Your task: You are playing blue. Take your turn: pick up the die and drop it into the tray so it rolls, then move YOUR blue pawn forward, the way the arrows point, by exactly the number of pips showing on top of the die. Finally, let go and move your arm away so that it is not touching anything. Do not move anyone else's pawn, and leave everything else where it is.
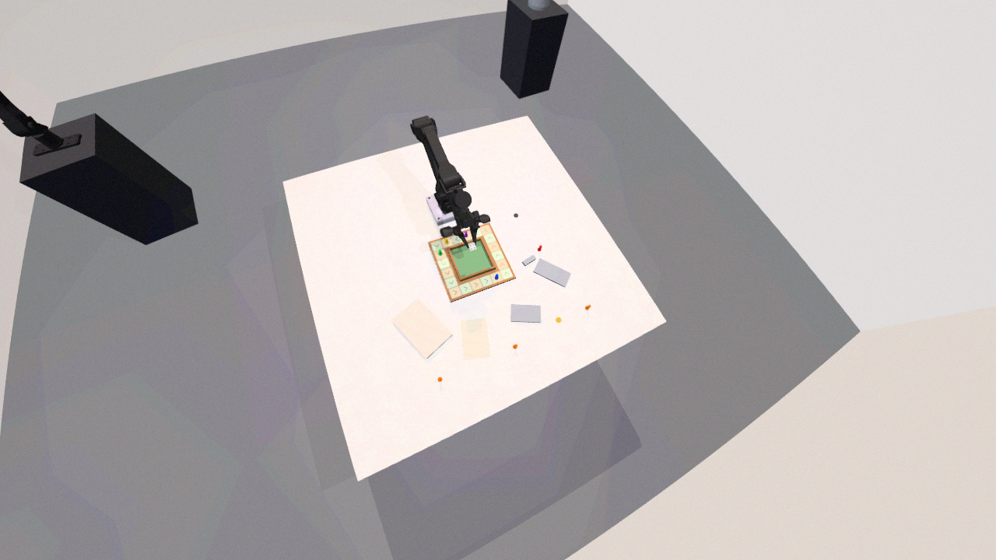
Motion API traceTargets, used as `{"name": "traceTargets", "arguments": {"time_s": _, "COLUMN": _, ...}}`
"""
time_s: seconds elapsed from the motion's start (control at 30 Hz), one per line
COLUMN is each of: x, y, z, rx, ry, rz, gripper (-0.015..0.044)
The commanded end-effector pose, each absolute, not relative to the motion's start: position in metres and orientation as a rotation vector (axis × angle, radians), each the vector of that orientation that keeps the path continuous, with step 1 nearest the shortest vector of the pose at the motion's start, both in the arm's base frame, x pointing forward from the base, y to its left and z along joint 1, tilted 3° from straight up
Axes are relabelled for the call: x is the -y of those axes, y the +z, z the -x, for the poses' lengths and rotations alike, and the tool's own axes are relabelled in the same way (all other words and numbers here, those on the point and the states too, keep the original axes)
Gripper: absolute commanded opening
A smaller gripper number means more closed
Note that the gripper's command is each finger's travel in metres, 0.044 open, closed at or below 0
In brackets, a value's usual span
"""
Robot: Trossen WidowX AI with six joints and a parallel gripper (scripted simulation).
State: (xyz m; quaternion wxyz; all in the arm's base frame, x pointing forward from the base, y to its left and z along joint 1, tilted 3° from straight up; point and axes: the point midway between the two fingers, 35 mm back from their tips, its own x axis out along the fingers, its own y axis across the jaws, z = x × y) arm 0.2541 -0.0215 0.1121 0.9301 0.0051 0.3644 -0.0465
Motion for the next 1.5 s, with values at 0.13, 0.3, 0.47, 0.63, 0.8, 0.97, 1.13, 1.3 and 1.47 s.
{"name": "traceTargets", "arguments": {"time_s": 0.13, "x": 0.022, "y": 0.112, "z": -0.254, "rx": -0.746, "ry": -0.095, "rz": -0.011, "gripper": 0.0079}}
{"name": "traceTargets", "arguments": {"time_s": 0.3, "x": 0.022, "y": 0.112, "z": -0.254, "rx": -0.746, "ry": -0.095, "rz": -0.011, "gripper": 0.0210}}
{"name": "traceTargets", "arguments": {"time_s": 0.47, "x": 0.021, "y": 0.146, "z": -0.256, "rx": -0.746, "ry": -0.100, "rz": -0.013, "gripper": 0.0341}}
{"name": "traceTargets", "arguments": {"time_s": 0.63, "x": 0.021, "y": 0.152, "z": -0.256, "rx": -0.754, "ry": -0.100, "rz": -0.014, "gripper": 0.0440}}
{"name": "traceTargets", "arguments": {"time_s": 0.8, "x": 0.022, "y": 0.138, "z": -0.263, "rx": -0.983, "ry": -0.099, "rz": -0.023, "gripper": 0.0440}}
{"name": "traceTargets", "arguments": {"time_s": 0.97, "x": 0.023, "y": 0.122, "z": -0.270, "rx": -1.247, "ry": -0.097, "rz": -0.037, "gripper": 0.0440}}
{"name": "traceTargets", "arguments": {"time_s": 1.13, "x": 0.024, "y": 0.105, "z": -0.275, "rx": -1.511, "ry": -0.095, "rz": -0.054, "gripper": 0.0440}}
{"name": "traceTargets", "arguments": {"time_s": 1.3, "x": 0.024, "y": 0.106, "z": -0.275, "rx": -1.506, "ry": -0.092, "rz": -0.044, "gripper": 0.0440}}
{"name": "traceTargets", "arguments": {"time_s": 1.47, "x": 0.013, "y": 0.104, "z": -0.314, "rx": -1.519, "ry": -0.192, "rz": -0.158, "gripper": 0.0309}}
